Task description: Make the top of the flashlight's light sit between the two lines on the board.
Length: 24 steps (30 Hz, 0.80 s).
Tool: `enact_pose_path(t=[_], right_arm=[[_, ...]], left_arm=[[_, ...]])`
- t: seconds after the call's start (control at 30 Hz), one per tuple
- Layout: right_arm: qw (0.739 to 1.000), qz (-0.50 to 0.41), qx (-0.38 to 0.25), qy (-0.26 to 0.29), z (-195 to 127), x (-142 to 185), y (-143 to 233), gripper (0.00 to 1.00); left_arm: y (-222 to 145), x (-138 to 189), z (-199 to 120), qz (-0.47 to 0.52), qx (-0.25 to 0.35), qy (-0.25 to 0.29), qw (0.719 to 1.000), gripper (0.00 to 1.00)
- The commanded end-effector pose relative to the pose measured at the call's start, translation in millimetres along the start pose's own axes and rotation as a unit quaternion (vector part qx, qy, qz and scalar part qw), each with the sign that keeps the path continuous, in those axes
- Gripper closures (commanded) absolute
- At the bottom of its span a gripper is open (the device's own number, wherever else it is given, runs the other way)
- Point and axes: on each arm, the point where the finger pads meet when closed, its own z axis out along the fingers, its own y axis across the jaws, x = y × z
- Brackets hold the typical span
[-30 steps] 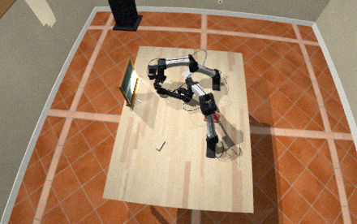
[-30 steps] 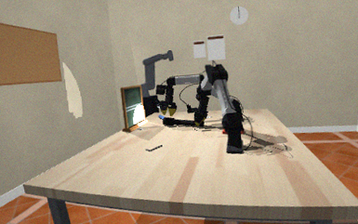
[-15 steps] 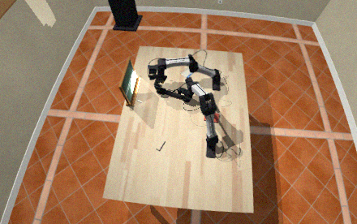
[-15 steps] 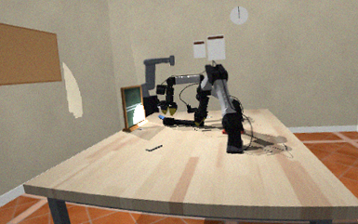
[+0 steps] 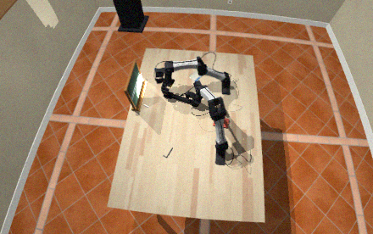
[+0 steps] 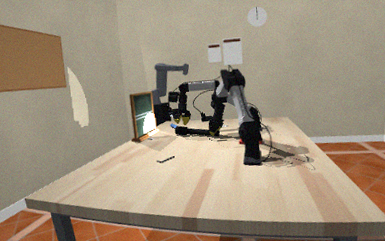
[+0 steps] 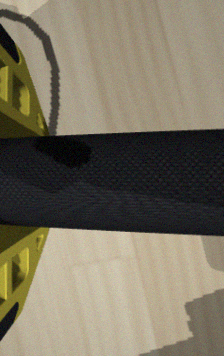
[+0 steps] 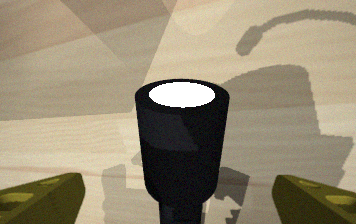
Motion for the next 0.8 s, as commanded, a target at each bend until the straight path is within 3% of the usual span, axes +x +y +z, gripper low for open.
enact_pose_path(t=[0.0,0.33,0.47,0.77], right_arm=[[0.999,-0.010,-0.042,-0.025,-17.3,-8.3,6.0,0.00],[0.997,-0.024,-0.071,-0.022,-12.3,-0.3,13.8,0.00],[0.996,-0.015,-0.082,-0.028,-16.7,-4.8,0.7,0.00],[0.999,-0.002,-0.048,-0.002,6.5,4.2,-6.4,0.00]], left_arm=[[-7.4,-4.7,-16.4,0.011,0.019,-0.018,1.000,0.70],[-7.4,-4.7,-16.4,0.011,0.019,-0.018,1.000,0.70],[-7.4,-4.7,-16.4,0.011,0.019,-0.018,1.000,0.70],[-7.4,-4.7,-16.4,0.011,0.019,-0.018,1.000,0.70]])
